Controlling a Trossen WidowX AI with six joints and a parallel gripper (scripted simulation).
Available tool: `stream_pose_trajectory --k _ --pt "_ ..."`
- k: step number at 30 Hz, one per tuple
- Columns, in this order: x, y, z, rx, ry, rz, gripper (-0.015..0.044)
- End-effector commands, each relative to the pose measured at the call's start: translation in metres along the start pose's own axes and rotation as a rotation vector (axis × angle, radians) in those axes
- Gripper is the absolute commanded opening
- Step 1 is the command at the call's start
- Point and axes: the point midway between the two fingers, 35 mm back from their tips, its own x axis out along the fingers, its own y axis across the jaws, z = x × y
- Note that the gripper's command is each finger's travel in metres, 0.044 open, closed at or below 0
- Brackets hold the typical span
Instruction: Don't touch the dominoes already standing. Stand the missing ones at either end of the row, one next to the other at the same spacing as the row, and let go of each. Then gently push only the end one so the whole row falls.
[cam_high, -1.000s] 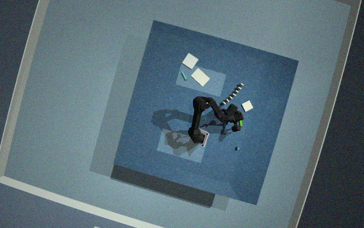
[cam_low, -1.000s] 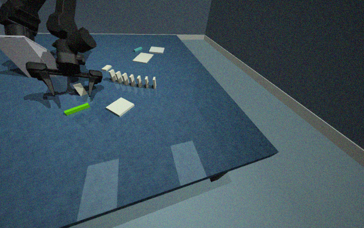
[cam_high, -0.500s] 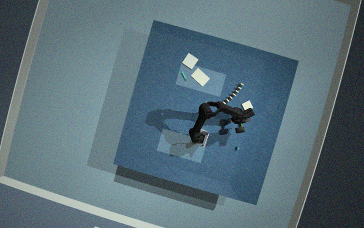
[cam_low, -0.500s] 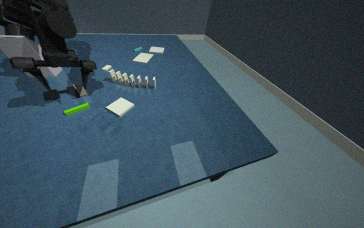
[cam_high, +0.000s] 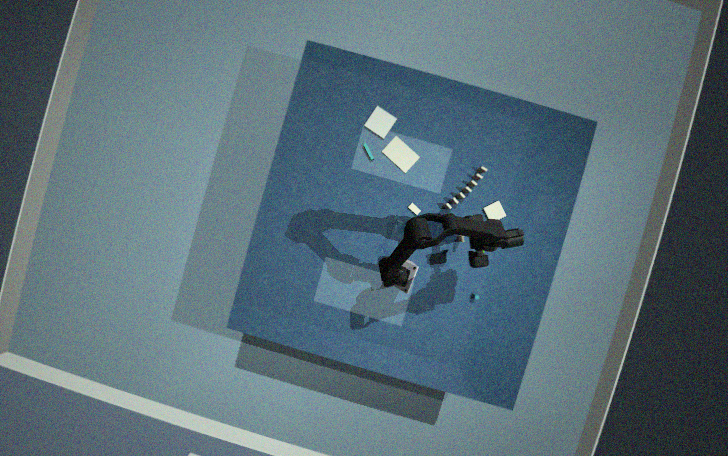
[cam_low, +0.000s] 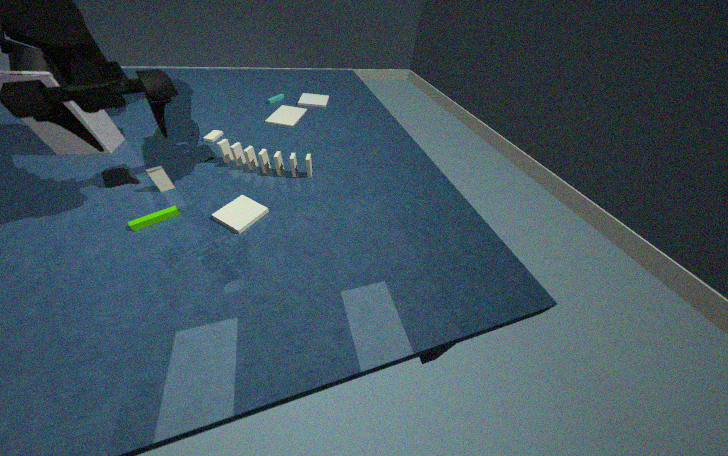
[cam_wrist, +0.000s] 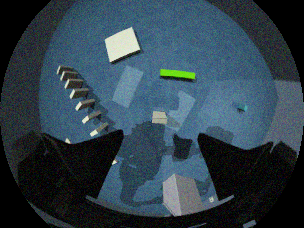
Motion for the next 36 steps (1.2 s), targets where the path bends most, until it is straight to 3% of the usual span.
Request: stream_pose_trajectory --k 1,6,21,33,36 --pt "0.015 0.001 0.0 -0.002 0.011 0.007 0.044" --pt "0.063 0.001 -0.002 -0.003 0.013 0.009 0.044" --pt "0.08 0.001 -0.003 -0.003 0.014 0.01 0.044" --pt "0.08 0.001 -0.003 -0.003 0.014 0.01 0.0125" --pt "0.08 0.001 -0.003 -0.003 0.014 0.01 0.0107"
